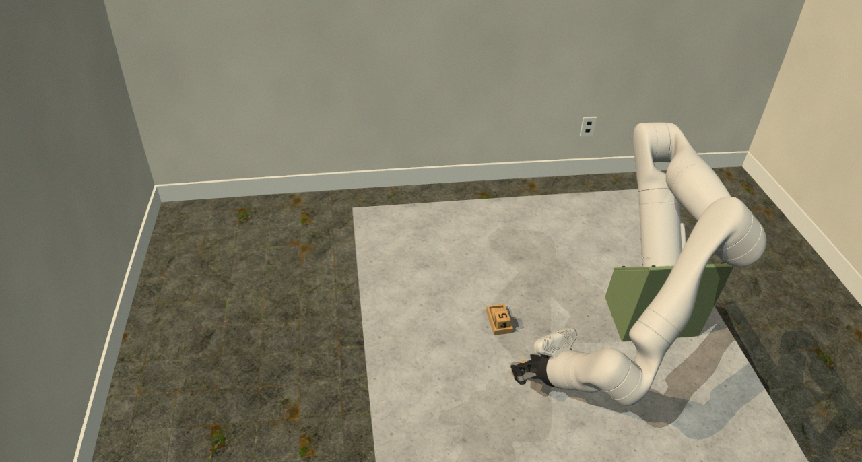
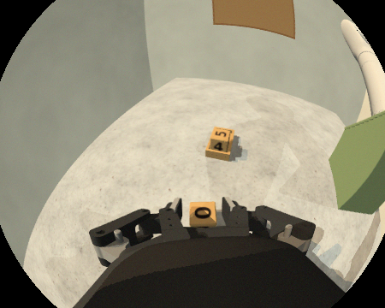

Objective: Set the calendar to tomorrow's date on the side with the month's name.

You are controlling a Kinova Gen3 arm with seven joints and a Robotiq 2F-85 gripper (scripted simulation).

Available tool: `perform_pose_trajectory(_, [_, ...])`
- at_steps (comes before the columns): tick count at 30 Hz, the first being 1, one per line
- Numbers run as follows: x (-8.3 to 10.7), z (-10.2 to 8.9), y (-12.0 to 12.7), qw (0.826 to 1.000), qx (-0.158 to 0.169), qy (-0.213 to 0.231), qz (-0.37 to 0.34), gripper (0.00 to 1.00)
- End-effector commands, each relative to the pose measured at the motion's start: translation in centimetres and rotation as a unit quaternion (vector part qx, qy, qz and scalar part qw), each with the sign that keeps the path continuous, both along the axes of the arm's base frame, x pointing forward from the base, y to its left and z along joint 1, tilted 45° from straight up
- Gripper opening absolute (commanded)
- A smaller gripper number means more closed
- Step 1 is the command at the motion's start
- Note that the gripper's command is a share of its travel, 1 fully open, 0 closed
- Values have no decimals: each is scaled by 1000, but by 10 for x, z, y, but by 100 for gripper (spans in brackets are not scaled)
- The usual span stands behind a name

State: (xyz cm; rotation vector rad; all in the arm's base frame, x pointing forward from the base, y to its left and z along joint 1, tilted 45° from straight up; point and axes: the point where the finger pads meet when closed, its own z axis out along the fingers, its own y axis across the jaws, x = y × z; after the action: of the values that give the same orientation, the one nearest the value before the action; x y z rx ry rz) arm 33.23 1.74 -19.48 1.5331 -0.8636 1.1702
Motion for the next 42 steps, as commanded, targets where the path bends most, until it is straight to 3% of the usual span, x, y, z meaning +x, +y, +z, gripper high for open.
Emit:
perform_pose_trajectory(1, [0, -4, -5, 1000, -2, 1, 0, 48])
perform_pose_trajectory(21, [0, -22, -23, 1000, -2, 1, 0, 48])
perform_pose_trajectory(42, [-1, -24, -25, 1000, -2, 1, 0, 48])
